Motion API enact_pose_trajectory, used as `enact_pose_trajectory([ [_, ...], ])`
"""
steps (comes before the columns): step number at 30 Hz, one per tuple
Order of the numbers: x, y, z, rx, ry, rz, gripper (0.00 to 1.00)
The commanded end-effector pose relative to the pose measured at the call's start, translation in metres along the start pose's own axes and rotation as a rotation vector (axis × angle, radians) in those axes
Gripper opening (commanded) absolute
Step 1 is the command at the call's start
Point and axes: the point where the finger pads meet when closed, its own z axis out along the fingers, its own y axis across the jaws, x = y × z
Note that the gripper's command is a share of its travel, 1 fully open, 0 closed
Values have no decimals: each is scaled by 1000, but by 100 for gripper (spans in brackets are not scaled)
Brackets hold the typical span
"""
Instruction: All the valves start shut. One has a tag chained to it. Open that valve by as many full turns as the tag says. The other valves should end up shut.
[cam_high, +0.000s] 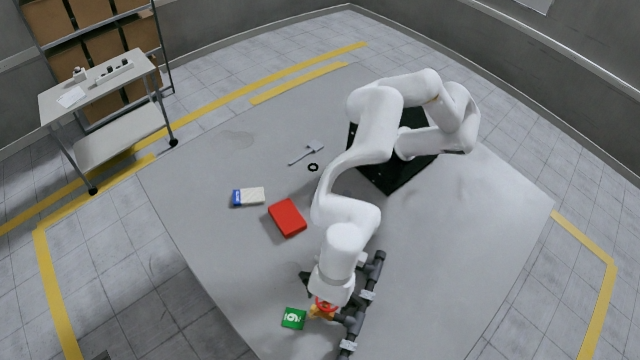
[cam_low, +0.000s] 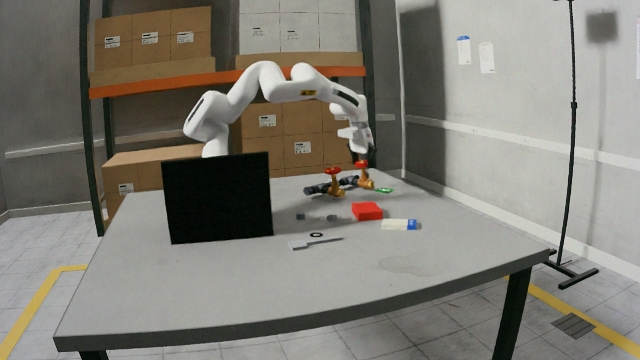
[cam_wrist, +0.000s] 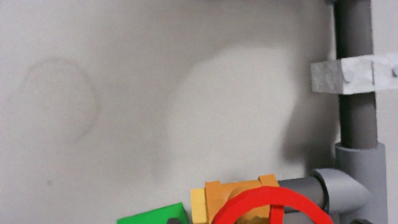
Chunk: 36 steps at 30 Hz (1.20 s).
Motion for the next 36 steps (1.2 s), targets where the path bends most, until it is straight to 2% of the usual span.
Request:
enact_pose_trajectory([
  [1,-1,0,-2,12,-11,279,100],
  [4,-1,0,-2,11,-11,339,100],
  [5,-1,0,-2,13,-14,516,100],
  [8,-1,0,-2,6,-12,635,100],
  [19,-1,0,-2,-4,-11,1307,100],
  [21,-1,0,-2,-4,-11,1307,100],
  [22,-1,0,-2,-1,-15,1486,100],
  [28,-1,0,-2,4,-24,1777,100],
  [36,-1,0,-2,4,-24,1817,100],
])
